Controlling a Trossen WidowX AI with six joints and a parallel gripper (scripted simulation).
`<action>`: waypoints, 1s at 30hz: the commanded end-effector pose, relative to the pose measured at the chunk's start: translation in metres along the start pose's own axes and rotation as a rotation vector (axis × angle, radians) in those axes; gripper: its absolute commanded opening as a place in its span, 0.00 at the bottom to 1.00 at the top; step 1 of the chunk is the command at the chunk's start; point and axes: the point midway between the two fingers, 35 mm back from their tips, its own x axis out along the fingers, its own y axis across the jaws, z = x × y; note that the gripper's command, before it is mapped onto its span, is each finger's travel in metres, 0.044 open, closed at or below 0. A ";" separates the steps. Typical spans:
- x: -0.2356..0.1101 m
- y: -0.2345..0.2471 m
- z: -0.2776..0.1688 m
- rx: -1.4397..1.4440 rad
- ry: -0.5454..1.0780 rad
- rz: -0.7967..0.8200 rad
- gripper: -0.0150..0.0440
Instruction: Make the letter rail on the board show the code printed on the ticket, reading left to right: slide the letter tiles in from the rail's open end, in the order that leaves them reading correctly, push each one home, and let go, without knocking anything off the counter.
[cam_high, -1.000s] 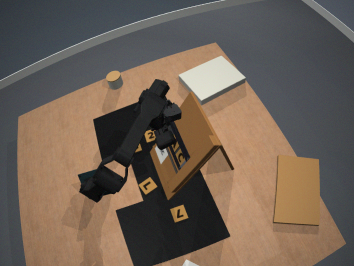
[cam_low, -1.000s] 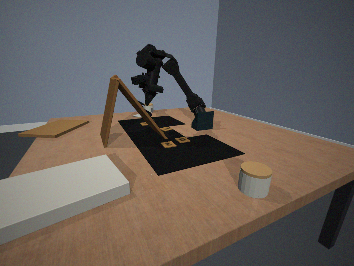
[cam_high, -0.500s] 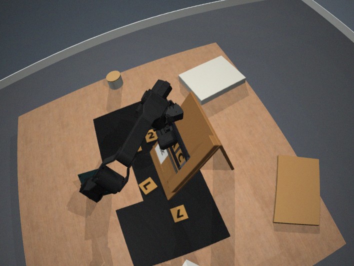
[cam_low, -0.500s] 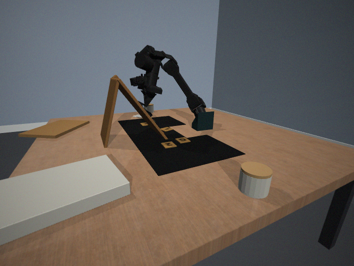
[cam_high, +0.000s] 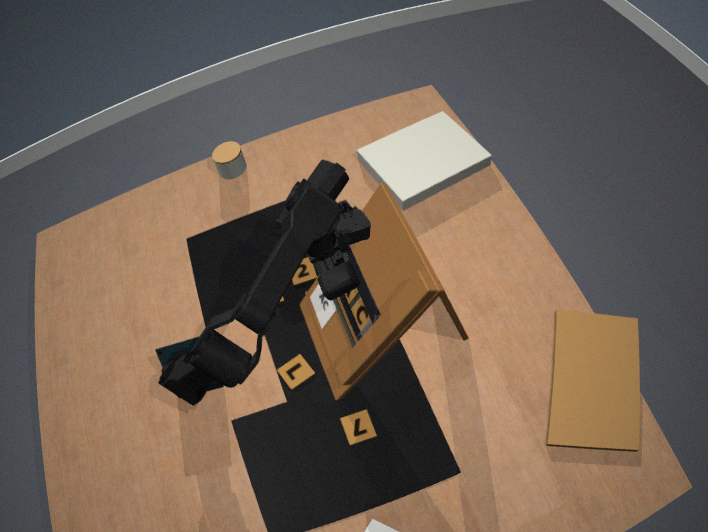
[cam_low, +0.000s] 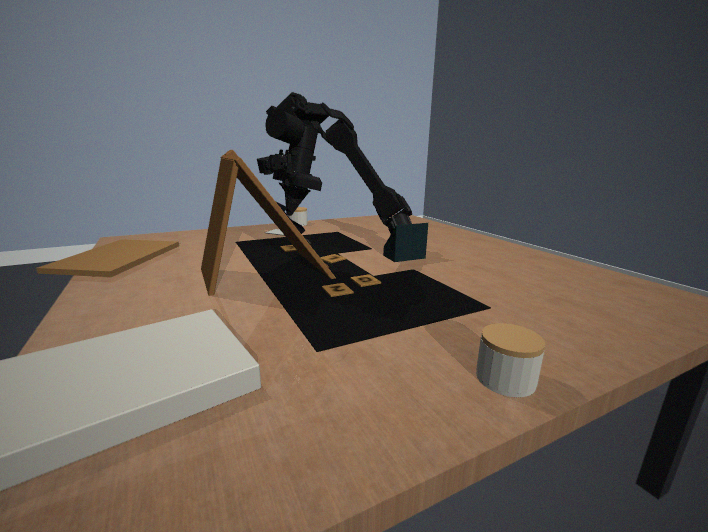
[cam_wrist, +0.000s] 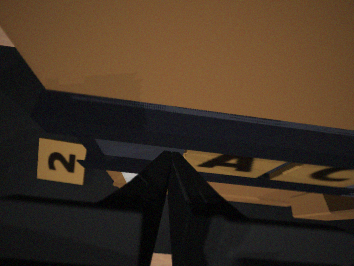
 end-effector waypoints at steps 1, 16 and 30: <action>0.002 0.000 0.002 -0.002 -0.004 -0.003 0.25; 0.002 -0.003 0.002 -0.002 -0.004 -0.003 0.25; 0.002 -0.008 0.002 -0.002 -0.004 -0.004 0.25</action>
